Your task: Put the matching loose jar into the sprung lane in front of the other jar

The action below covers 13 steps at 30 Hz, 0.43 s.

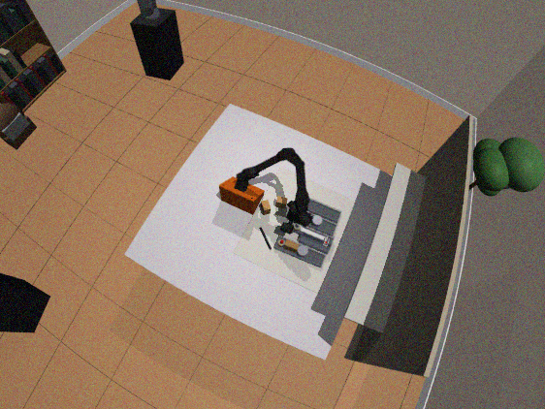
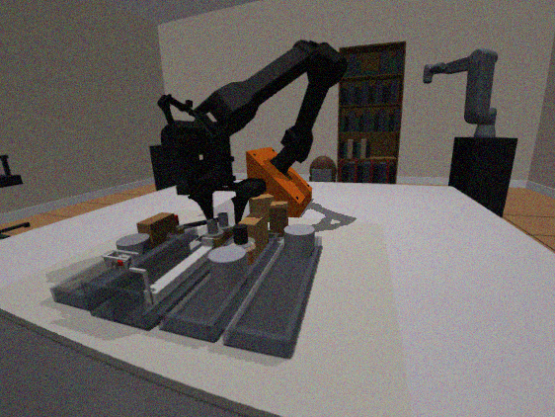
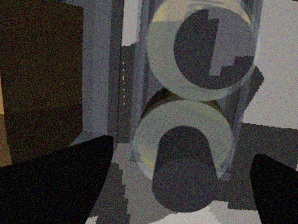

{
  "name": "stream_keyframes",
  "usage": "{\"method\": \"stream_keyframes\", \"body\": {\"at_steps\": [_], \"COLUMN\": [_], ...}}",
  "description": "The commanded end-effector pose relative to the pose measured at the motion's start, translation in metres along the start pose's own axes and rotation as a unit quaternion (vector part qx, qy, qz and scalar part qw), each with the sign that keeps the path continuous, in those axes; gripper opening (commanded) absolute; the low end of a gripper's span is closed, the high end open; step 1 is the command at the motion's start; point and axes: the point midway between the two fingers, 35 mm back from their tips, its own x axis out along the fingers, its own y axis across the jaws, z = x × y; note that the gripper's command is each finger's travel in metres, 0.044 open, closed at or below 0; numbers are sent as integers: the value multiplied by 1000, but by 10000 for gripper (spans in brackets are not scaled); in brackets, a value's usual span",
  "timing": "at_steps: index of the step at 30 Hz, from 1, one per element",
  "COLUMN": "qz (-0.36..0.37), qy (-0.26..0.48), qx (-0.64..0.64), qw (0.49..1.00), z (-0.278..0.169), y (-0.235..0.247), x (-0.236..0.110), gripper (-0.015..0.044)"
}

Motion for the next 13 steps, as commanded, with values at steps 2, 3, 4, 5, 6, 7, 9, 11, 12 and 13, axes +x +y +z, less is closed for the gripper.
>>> {"method": "stream_keyframes", "body": {"at_steps": [2, 3, 4, 5, 6, 7, 9, 11, 12, 13], "qz": [-3, -3, -3, -3, -3, -3, -4, -4, -4, -4], "qy": [-4, -4, -4, -4, -4, -4, -4, -4, -4, -3], "qx": [-5, -5, -5, -5, -5, -5, -5, -5, -5, -5], "qw": [1000, 1000, 1000, 1000, 1000, 1000, 1000, 1000, 1000, 1000], "z": [2, 1, 0, -1, -3, -6, -13, -19, -23, -26], "y": [0, 0, 0, 0, 0, -1, -1, -2, -2, -2], "x": [-4, -5, -5, -5, -5, -5, -5, -5, -5, -5], "gripper": [306, 306, 306, 306, 306, 306, 306, 306, 306, 306]}}
